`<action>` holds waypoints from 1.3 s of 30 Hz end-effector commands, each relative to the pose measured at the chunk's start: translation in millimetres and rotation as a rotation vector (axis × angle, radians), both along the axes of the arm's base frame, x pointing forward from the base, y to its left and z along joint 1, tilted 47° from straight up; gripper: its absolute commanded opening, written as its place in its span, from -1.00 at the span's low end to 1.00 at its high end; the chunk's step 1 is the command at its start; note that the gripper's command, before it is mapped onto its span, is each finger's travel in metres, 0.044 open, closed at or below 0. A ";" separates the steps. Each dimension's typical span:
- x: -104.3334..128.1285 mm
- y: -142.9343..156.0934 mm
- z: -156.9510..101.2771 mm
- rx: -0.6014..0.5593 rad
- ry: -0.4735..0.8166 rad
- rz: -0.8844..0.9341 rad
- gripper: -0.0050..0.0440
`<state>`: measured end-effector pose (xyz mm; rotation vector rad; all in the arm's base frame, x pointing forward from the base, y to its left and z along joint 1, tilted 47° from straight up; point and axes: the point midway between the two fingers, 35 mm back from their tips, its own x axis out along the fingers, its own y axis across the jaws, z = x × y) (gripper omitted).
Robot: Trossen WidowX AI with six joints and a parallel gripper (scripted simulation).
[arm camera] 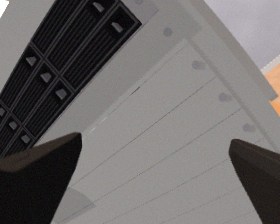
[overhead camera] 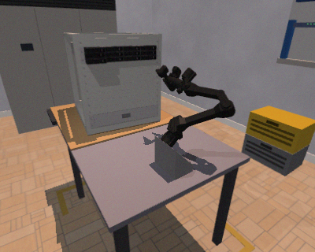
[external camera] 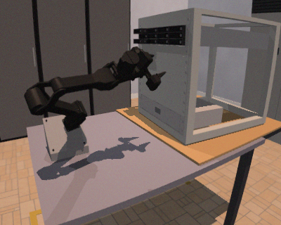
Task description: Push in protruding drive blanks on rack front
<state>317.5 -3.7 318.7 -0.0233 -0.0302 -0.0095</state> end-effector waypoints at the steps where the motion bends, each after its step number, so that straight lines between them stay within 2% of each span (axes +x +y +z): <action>1: -1.6 2.8 3.2 0.016 -0.015 0.007 1.00; 25: -0.6 4.4 4.3 0.007 -0.021 0.008 1.00; 39: 8.7 11.0 5.8 -0.131 -0.027 -0.013 1.00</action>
